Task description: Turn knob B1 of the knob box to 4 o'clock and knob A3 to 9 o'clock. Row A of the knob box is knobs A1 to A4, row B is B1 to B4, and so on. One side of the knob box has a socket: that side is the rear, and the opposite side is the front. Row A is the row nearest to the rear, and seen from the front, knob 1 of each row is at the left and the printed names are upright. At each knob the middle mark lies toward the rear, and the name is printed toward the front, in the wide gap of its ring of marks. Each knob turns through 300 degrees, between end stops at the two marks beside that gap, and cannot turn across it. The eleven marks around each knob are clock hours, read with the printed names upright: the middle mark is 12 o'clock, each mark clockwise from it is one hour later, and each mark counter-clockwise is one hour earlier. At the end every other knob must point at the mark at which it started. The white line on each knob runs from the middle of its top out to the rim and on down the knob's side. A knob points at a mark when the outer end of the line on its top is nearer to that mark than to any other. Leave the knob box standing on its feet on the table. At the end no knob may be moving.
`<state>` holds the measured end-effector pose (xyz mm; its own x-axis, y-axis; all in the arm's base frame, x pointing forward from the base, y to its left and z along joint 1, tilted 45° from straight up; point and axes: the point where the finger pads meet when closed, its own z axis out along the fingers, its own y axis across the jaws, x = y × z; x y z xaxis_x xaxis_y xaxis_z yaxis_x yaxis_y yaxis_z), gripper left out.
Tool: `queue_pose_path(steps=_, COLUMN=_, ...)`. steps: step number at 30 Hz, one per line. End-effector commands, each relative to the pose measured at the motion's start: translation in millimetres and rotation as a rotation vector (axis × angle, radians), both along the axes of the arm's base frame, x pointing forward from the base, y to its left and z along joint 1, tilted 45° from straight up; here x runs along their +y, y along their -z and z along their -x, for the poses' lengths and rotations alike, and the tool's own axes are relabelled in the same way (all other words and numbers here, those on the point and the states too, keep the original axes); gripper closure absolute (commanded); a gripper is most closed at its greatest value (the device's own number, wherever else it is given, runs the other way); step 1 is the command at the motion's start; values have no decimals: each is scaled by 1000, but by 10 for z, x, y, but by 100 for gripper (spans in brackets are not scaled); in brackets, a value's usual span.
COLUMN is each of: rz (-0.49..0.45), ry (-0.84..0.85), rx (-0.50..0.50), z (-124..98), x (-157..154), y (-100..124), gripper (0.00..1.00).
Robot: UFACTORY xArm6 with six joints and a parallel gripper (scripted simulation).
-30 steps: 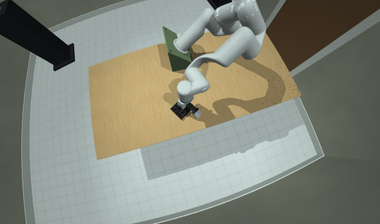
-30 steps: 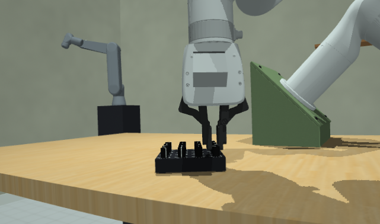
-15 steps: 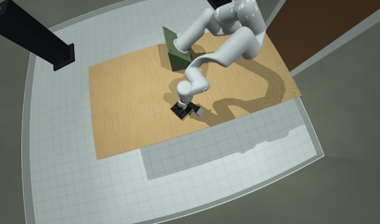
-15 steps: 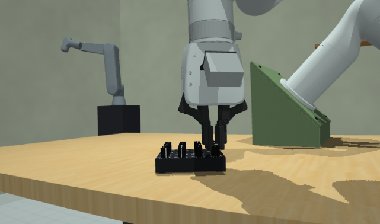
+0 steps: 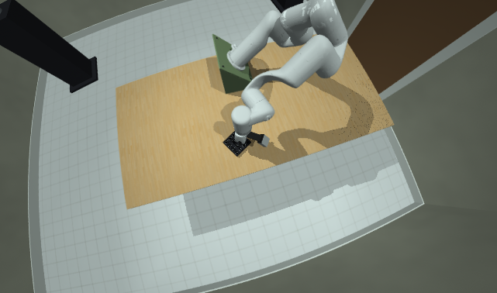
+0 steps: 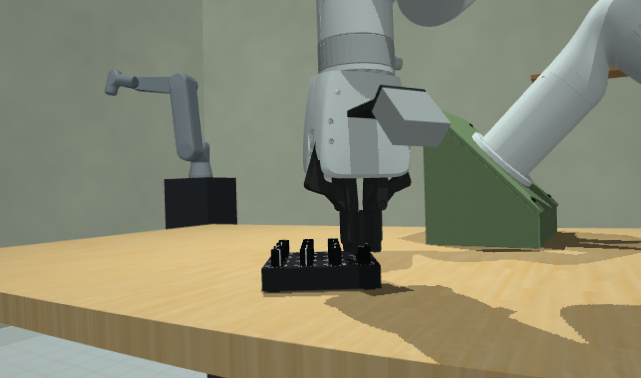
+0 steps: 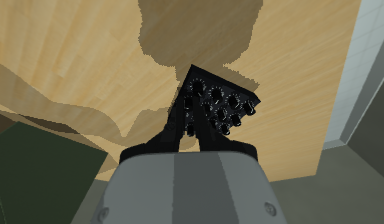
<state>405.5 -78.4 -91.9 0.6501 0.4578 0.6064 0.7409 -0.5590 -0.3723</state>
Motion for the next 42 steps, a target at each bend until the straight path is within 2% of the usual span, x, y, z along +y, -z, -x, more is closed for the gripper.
queue_pose_path(steps=1, rz=19, ry=-68, rx=-74, z=-9, x=-13, y=-7, gripper=92)
queue_pose_path(steps=26, rz=122, ry=-491, rx=-490, z=-9, x=-13, y=-7, gripper=92)
queue_pose_path(steps=28, rz=122, ry=-491, rx=-490, z=-9, x=-13, y=-7, gripper=92)
queue_pose_path(steps=42, rz=169, ry=-686, rx=-682, z=-9, x=-13, y=-7, gripper=92)
